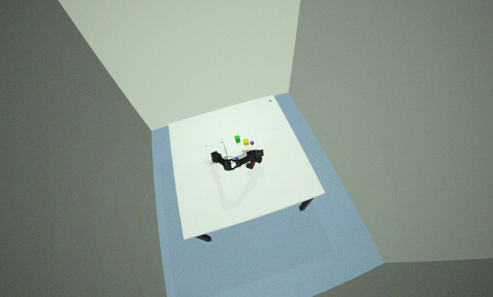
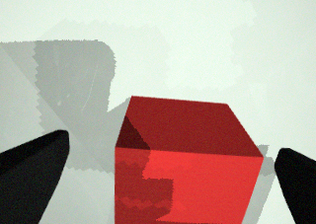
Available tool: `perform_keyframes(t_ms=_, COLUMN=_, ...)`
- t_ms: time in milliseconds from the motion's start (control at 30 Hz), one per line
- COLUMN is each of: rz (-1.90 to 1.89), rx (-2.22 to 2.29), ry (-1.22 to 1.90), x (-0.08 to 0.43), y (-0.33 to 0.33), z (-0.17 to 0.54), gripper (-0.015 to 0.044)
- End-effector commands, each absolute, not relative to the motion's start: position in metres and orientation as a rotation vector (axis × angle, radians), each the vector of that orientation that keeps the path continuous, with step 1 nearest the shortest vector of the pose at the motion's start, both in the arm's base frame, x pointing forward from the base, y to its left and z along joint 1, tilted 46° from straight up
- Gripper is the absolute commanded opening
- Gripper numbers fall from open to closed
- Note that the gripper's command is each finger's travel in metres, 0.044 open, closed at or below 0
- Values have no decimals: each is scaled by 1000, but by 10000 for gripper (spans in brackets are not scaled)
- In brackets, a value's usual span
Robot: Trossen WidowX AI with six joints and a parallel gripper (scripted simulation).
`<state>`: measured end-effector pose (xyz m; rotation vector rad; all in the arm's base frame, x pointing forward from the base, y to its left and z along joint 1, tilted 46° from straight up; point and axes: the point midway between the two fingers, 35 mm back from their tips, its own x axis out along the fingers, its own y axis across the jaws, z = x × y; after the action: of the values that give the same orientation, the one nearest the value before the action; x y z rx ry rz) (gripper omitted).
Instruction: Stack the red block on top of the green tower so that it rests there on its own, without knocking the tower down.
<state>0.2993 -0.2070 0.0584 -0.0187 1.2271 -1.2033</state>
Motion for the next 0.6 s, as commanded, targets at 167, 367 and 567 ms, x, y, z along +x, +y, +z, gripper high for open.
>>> perform_keyframes(t_ms=167, rz=-1201, rx=-25, ry=1234, x=299, y=-207, z=58, gripper=361)
perform_keyframes(t_ms=367, rz=-1201, rx=-25, ry=1234, x=299, y=-207, z=58, gripper=204)
perform_keyframes(t_ms=567, rz=-1201, rx=-25, ry=1234, x=299, y=-207, z=58, gripper=125)
